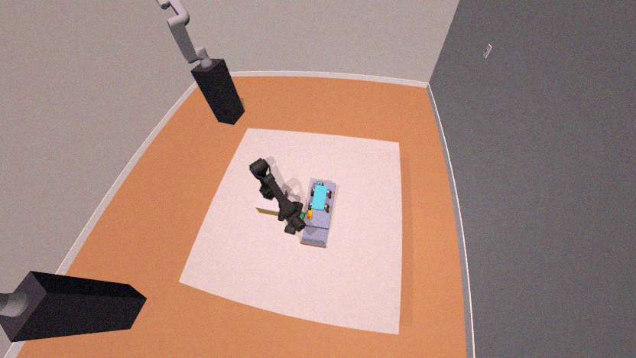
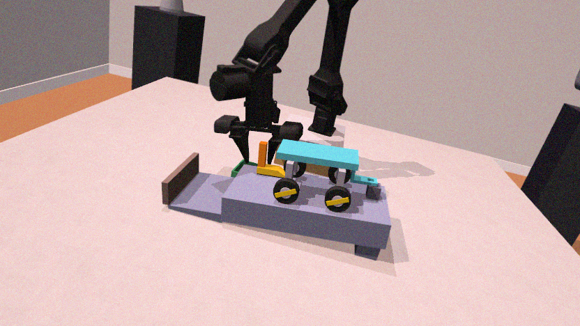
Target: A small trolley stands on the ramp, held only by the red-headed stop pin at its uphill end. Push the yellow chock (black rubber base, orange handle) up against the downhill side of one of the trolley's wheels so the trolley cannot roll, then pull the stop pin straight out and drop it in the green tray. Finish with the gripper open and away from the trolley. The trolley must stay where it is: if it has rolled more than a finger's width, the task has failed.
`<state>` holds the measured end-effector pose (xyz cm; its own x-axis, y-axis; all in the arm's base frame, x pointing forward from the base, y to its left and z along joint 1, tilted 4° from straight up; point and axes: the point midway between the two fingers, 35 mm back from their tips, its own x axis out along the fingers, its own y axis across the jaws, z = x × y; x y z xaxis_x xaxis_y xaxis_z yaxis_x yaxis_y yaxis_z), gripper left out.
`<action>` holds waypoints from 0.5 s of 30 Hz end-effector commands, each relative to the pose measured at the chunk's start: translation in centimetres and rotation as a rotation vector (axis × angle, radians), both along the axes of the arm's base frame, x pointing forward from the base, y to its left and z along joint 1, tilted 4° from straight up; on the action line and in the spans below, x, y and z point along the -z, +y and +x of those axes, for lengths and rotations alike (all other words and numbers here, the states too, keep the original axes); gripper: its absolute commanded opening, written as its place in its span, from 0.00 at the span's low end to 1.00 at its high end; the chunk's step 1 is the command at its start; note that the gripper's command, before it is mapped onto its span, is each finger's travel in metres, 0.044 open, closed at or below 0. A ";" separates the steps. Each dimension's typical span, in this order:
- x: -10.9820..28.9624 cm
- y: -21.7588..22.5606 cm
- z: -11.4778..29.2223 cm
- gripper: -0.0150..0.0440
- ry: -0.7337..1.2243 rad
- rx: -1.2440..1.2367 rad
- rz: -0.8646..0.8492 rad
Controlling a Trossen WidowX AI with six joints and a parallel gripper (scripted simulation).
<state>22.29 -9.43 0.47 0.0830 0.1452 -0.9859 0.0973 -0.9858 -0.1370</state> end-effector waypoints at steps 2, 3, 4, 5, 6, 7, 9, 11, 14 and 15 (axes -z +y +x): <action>0.0 0.0 0.0 0.83 0.000 0.000 0.000; 0.0 0.0 0.0 0.83 0.000 0.000 0.000; 0.0 0.0 0.0 0.83 0.000 0.000 0.000; 0.0 0.0 0.0 0.83 0.000 0.000 0.000; 0.0 0.0 0.0 0.83 0.000 0.000 0.000; 0.0 0.0 0.0 0.83 0.000 0.000 0.000; -0.4 0.0 0.0 0.83 0.001 -0.001 0.001; -0.9 0.0 -0.1 0.88 0.003 -0.002 0.002; -2.0 0.1 -0.4 1.00 0.006 -0.004 0.004; -2.3 0.1 -0.5 1.00 0.006 -0.004 0.005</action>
